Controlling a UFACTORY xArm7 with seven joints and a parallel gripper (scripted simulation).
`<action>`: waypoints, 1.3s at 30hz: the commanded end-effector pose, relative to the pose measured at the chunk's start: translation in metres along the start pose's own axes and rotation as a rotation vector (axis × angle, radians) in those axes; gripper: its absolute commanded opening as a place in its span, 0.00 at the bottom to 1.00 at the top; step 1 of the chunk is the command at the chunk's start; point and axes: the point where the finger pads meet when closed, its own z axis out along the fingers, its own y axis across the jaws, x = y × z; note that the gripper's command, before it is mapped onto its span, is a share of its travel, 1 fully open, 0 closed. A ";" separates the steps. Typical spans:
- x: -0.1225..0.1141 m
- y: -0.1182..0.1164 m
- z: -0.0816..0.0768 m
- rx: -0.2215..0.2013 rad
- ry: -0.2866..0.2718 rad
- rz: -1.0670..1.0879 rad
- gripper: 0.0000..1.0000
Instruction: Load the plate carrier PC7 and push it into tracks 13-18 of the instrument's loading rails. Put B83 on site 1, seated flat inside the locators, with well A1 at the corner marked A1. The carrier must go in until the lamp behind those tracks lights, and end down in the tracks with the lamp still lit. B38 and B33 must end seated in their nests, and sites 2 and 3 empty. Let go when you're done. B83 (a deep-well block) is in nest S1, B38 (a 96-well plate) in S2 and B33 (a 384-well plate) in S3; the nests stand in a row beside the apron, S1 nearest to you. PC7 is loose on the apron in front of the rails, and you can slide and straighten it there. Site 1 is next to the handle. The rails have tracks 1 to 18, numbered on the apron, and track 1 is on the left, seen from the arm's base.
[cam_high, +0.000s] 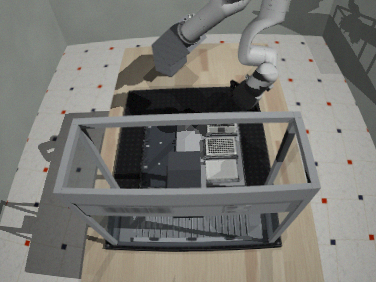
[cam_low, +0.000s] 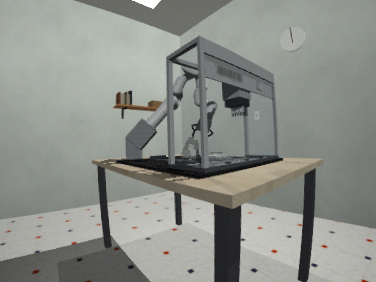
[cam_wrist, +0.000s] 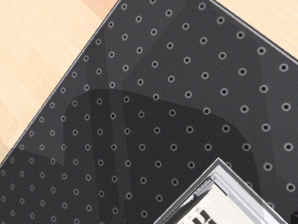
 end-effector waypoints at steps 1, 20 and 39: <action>-0.019 -0.006 -0.008 -0.101 0.022 0.151 1.00; -0.054 -0.031 -0.021 -0.327 0.085 0.571 1.00; -0.068 -0.046 -0.025 -0.414 0.115 0.751 1.00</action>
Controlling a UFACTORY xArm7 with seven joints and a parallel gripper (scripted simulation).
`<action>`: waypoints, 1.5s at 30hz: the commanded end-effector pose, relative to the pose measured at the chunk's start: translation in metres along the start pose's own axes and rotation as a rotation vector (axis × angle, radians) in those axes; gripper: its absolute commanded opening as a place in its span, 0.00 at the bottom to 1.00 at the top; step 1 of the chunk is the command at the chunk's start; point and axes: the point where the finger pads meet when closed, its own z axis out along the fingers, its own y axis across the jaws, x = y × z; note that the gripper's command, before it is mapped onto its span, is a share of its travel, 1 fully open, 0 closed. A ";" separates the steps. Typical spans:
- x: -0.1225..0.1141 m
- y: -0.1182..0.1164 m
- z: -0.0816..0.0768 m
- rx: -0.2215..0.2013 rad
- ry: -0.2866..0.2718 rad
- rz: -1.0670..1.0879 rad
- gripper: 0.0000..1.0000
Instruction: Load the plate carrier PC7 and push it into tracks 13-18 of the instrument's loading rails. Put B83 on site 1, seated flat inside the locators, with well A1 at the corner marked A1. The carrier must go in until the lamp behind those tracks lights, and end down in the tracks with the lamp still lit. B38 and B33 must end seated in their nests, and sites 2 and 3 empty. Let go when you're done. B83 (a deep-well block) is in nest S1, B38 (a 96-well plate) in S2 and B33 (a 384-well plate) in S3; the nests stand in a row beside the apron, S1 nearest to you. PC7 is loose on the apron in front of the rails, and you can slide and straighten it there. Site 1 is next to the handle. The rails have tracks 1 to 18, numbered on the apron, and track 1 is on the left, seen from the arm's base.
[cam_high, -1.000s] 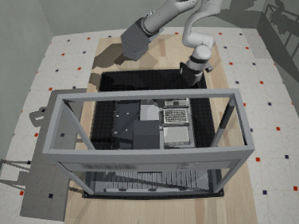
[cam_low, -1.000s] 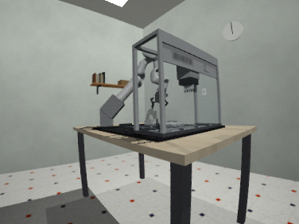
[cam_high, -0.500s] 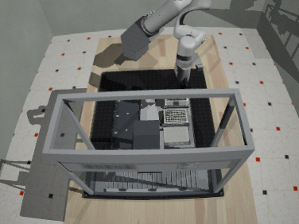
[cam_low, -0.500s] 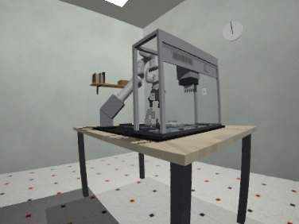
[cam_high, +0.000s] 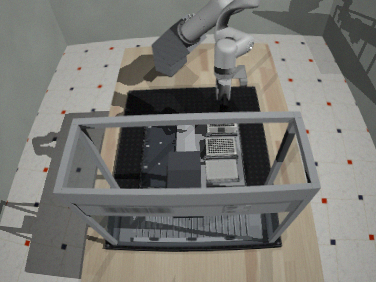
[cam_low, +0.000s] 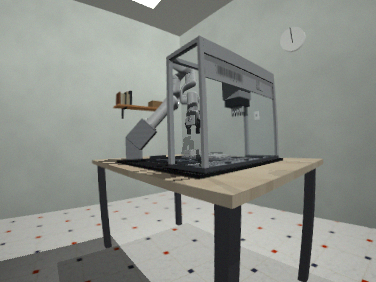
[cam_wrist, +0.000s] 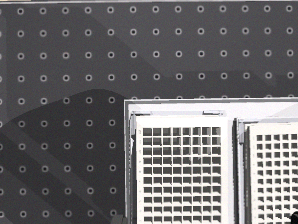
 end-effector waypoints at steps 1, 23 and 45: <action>0.000 0.001 -0.001 -0.006 0.002 0.003 1.00; 0.000 0.001 0.026 -0.006 0.002 0.003 1.00; 0.000 0.001 0.059 -0.006 0.001 0.004 1.00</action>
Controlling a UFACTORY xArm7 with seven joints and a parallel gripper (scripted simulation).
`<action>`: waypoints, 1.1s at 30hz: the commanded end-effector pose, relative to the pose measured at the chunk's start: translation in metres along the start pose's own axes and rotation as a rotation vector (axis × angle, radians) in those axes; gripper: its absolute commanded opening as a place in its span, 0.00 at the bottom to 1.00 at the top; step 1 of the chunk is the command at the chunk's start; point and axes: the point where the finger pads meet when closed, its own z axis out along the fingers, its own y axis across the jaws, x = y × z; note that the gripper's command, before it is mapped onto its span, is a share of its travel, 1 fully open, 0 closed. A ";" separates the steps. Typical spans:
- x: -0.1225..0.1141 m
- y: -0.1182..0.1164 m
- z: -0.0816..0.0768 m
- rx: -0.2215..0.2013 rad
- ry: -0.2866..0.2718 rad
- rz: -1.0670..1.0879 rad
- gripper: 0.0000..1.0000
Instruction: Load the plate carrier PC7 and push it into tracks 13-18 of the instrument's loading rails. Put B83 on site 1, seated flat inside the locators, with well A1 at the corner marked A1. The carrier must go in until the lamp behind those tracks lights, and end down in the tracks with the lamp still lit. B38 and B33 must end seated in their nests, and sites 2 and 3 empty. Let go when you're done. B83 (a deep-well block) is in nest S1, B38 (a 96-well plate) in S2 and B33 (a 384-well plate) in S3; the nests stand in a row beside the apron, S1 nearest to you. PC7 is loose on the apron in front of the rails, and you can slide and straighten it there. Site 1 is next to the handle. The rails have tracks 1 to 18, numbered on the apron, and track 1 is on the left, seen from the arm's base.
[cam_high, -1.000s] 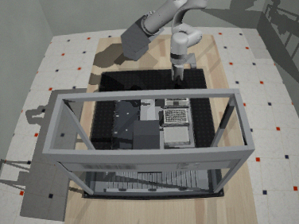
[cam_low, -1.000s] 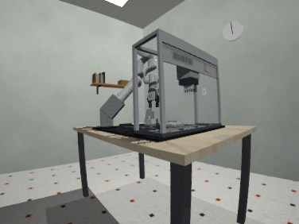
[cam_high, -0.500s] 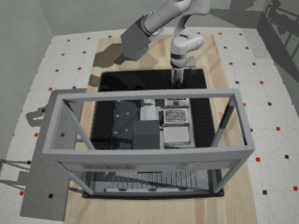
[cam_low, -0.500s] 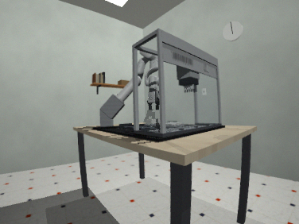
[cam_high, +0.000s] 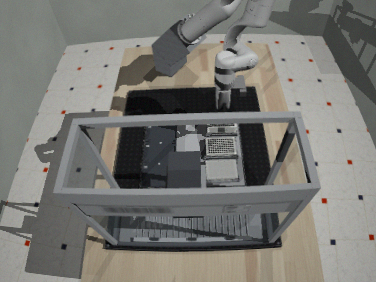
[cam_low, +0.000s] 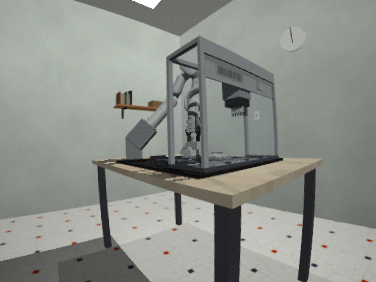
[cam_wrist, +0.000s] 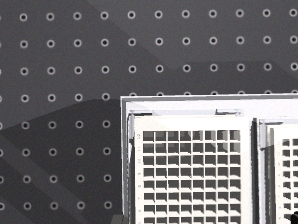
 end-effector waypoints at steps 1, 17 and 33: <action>-0.001 0.001 0.011 -0.014 0.010 0.000 1.00; 0.000 0.002 0.027 -0.014 0.010 0.000 1.00; 0.000 0.002 0.029 -0.014 0.010 0.000 1.00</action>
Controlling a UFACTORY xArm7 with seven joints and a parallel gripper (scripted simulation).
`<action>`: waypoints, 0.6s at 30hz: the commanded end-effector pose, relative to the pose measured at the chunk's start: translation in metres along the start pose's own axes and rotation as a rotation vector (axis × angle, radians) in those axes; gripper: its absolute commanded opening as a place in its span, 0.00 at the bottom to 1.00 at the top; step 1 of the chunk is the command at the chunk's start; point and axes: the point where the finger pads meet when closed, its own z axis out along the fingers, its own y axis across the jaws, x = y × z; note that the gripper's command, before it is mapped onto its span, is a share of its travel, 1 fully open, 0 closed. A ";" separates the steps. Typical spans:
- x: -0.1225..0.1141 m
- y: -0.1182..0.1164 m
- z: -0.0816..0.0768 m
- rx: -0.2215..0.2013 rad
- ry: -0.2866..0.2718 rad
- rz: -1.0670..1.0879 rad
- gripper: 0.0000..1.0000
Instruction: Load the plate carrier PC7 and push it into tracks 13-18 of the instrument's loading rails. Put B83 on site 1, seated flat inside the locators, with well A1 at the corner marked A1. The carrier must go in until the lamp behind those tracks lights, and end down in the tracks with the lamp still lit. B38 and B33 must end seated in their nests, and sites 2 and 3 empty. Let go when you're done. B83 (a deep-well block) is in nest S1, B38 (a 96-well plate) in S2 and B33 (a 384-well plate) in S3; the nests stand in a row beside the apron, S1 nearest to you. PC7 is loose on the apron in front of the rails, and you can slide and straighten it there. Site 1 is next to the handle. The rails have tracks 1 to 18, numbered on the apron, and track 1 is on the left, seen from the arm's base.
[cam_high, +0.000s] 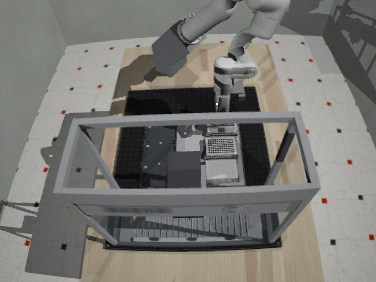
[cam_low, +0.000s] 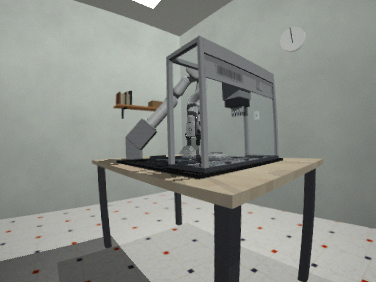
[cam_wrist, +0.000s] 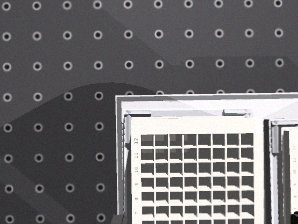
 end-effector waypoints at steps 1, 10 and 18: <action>0.000 0.001 0.001 -0.002 0.000 0.001 1.00; 0.000 0.001 0.006 -0.002 0.000 0.001 1.00; 0.000 0.001 0.011 -0.002 0.000 0.001 1.00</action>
